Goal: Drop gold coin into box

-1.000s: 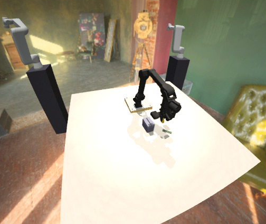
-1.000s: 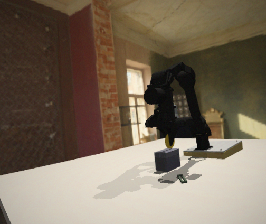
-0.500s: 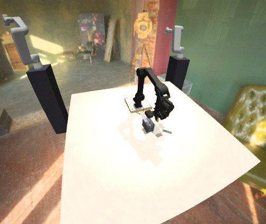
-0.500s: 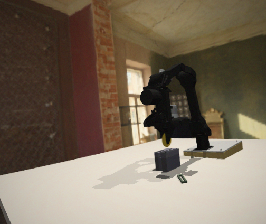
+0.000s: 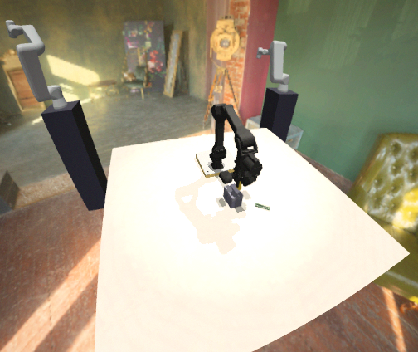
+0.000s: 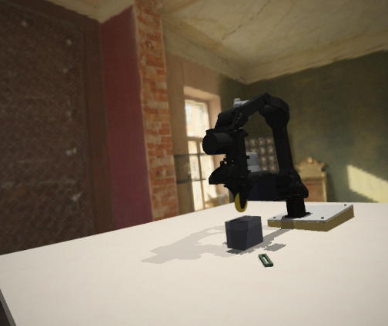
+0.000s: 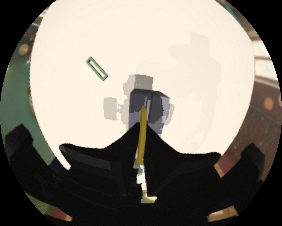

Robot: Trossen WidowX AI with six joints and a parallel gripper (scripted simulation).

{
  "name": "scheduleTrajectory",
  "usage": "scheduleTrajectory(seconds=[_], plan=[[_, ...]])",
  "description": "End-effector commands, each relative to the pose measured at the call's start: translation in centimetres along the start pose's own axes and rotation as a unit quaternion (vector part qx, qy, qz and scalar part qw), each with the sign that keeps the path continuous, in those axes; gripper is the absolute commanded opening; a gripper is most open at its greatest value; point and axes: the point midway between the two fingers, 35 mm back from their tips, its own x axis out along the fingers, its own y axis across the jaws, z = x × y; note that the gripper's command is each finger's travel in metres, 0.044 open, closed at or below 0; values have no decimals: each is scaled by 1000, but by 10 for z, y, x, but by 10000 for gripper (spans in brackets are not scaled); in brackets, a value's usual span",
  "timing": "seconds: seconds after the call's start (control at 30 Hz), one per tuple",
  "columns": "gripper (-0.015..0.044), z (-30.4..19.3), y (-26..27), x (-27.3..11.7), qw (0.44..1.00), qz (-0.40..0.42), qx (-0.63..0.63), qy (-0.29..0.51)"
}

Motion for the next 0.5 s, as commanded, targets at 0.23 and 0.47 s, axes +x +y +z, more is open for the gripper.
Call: scheduleTrajectory(seconds=[0.23,0.47], plan=[[0,-13,-10,2,1000,0,0,0],[0,-11,-9,1,1000,-1,1,1]])
